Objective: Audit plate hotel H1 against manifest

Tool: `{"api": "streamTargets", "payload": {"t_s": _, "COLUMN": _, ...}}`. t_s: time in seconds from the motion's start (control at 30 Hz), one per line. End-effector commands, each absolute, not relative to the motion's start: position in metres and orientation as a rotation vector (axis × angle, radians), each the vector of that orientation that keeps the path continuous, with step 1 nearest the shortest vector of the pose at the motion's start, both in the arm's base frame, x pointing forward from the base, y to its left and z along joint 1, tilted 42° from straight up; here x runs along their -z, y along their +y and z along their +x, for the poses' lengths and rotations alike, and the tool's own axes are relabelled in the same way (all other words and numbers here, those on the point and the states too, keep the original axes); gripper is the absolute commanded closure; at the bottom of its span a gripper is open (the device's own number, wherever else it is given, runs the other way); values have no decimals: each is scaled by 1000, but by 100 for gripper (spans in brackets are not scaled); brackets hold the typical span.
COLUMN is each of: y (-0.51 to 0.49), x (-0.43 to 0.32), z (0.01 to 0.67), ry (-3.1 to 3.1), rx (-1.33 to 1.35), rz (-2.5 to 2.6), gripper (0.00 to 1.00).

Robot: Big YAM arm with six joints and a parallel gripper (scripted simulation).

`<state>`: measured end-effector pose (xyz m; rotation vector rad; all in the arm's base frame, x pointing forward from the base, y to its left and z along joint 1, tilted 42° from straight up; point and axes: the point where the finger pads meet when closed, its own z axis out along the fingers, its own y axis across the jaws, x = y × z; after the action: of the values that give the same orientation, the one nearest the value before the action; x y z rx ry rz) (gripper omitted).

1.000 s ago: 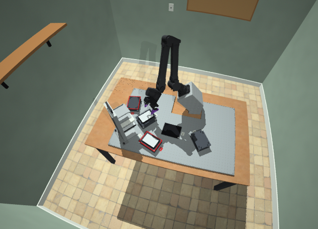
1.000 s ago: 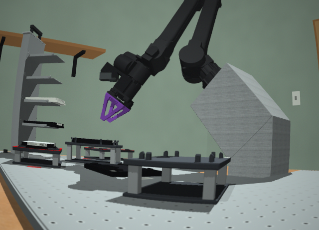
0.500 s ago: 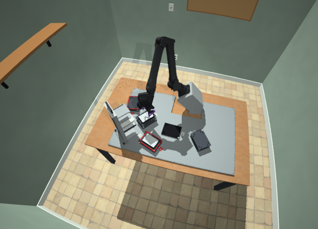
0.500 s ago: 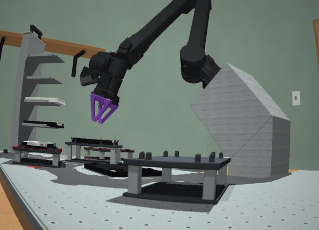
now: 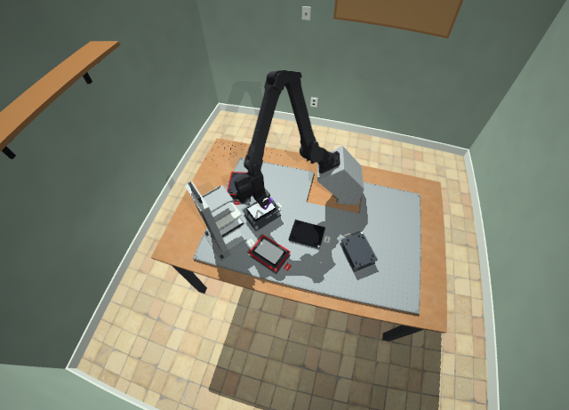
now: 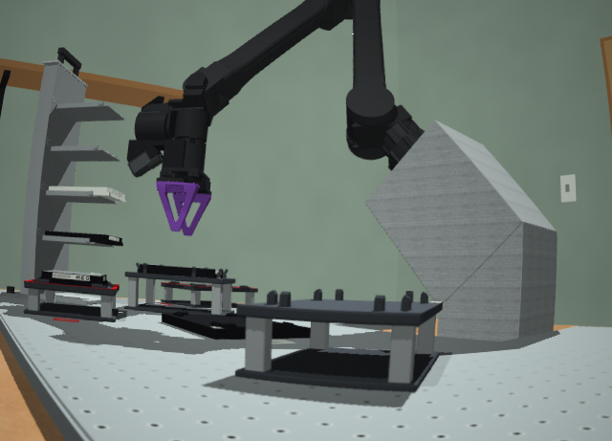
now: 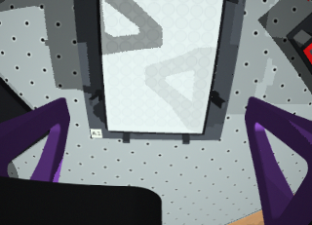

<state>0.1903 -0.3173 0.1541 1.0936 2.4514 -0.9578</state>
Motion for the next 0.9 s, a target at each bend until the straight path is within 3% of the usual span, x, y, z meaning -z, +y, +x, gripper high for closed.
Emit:
{"api": "streamTargets", "payload": {"t_s": 0.0, "y": -328, "x": -165, "z": 193, "ry": 2409, "rx": 948, "rz": 1159, "gripper": 0}}
{"api": "streamTargets", "payload": {"t_s": 0.87, "y": -341, "x": -128, "z": 186, "ry": 2442, "rx": 950, "rz": 1136, "gripper": 0}}
